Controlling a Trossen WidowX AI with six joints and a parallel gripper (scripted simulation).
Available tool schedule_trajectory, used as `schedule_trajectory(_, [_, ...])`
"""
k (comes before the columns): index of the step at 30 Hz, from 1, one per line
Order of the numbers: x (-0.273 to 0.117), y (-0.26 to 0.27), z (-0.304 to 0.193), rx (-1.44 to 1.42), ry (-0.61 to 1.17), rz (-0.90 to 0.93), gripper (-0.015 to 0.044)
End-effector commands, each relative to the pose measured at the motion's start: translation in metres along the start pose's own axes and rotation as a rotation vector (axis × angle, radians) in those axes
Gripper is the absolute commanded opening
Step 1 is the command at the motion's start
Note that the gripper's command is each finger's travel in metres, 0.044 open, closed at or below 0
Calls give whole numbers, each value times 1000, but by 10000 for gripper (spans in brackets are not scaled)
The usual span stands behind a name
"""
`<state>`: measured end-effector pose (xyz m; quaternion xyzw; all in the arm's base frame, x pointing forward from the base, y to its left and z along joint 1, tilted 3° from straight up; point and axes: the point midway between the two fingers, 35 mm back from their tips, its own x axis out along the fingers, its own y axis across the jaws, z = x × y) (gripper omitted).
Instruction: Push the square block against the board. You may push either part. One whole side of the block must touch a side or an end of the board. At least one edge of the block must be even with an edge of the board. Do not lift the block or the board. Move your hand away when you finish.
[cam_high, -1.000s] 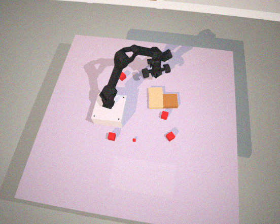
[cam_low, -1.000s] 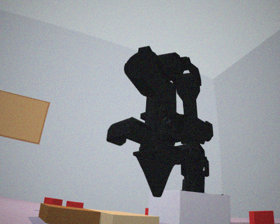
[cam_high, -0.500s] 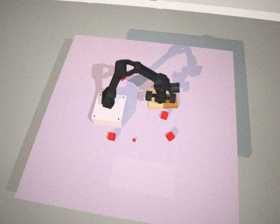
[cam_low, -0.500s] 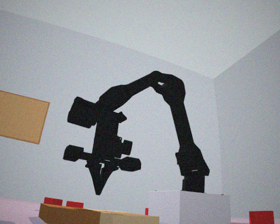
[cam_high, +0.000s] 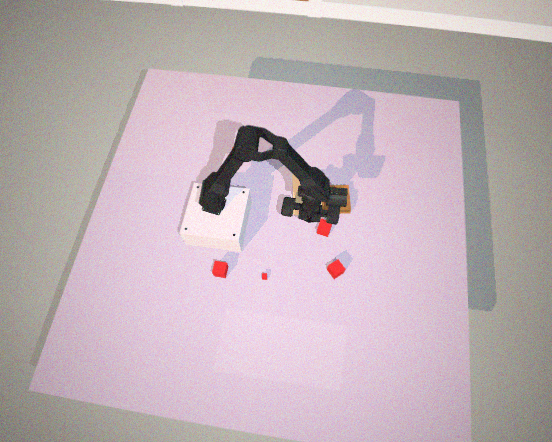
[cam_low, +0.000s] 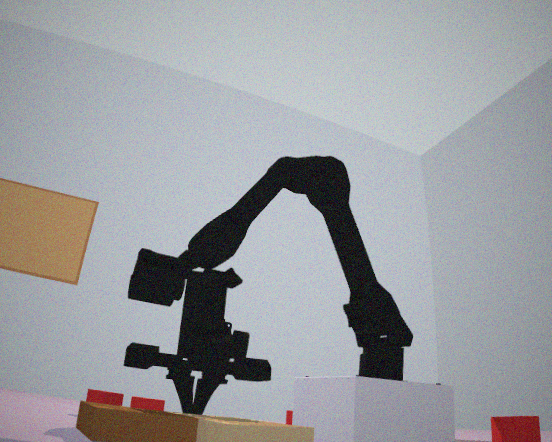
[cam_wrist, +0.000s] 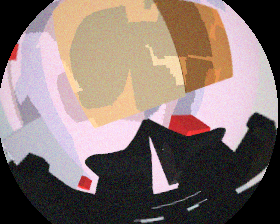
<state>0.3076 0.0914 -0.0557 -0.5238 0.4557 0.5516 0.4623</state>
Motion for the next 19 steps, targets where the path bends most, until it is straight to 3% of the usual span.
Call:
schedule_trajectory(1, [0,-1,2,-1,-1,-8,0])
schedule_trajectory(19, [0,-2,16,-1,-2,-8,0])
